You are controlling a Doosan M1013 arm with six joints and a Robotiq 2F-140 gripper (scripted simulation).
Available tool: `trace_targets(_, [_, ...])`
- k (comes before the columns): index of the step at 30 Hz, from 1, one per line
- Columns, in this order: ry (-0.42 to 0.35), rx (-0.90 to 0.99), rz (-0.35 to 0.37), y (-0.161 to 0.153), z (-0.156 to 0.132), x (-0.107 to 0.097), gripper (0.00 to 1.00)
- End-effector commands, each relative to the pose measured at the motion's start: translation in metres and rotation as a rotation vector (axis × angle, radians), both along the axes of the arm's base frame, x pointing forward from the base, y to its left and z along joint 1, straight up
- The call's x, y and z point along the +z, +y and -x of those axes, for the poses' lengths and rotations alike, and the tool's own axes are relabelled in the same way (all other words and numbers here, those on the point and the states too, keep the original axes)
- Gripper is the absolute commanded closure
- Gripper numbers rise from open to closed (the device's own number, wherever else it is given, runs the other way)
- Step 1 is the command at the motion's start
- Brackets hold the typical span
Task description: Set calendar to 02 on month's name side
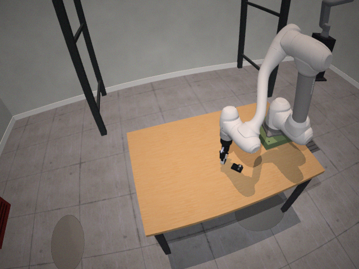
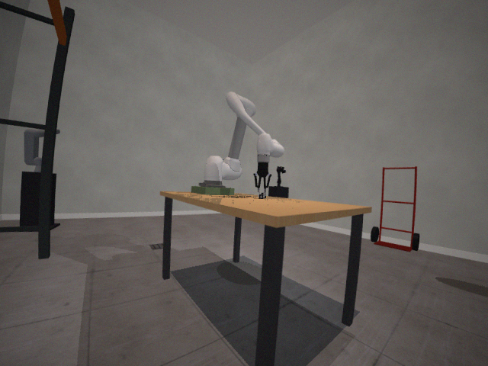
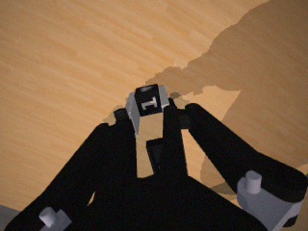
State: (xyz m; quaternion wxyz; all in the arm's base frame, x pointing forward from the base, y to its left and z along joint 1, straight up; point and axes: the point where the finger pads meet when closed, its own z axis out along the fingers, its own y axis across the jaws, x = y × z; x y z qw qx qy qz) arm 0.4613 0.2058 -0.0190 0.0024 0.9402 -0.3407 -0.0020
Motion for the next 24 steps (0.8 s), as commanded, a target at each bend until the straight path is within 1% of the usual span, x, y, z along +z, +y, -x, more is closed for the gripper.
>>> trace_targets(1, [0.0, 0.0, 0.0, 0.0, 0.0, 0.0, 0.76])
trace_targets(13, [0.0, 0.0, 0.0, 0.0, 0.0, 0.0, 0.76])
trace_targets(16, [0.0, 0.0, 0.0, 0.0, 0.0, 0.003, 0.76])
trace_targets(20, [0.0, 0.0, 0.0, 0.0, 0.0, 0.019, 0.76])
trace_targets(24, [0.0, 0.0, 0.0, 0.0, 0.0, 0.047, 0.76])
